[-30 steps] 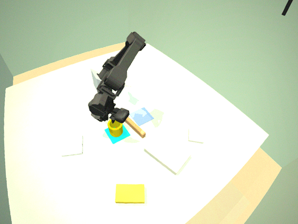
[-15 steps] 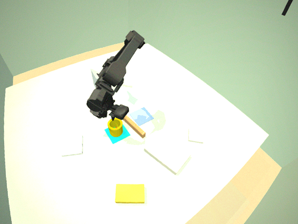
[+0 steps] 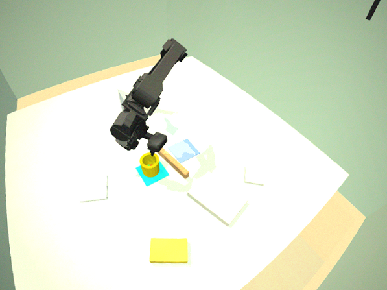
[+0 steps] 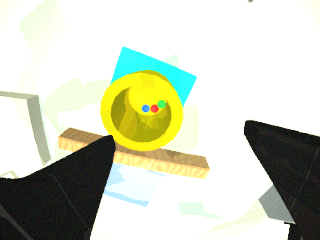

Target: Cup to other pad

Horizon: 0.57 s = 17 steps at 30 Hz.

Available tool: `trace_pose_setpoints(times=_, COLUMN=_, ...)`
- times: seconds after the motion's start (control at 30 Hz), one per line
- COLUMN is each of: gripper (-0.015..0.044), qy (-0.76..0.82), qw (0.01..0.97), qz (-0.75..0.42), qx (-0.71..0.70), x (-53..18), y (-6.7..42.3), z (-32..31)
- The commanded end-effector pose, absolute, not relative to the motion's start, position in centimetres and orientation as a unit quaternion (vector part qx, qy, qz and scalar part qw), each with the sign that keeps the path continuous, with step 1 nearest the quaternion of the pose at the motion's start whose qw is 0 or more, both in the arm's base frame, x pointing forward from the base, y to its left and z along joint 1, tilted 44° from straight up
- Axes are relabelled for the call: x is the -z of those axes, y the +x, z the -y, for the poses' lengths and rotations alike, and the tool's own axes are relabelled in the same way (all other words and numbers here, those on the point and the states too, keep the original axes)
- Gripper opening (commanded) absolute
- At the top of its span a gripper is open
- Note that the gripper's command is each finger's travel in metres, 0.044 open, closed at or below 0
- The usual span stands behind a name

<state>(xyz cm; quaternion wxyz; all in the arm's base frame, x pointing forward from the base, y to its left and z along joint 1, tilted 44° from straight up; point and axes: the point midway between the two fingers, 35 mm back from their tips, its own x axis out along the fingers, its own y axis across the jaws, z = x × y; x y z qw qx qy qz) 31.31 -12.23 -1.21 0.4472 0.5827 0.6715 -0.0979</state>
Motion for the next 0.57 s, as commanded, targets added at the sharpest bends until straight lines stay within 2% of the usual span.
trace_pose_setpoints(times=0.0, gripper=0.0440, qy=0.579, qw=0.453, qz=-0.670, qx=0.099, x=0.1, y=31.3, z=13.4)
trace_pose_setpoints(times=0.53, gripper=0.0440, qy=0.581, qw=0.453, qz=-0.669, qx=0.099, x=-2.0, y=31.0, z=15.4)
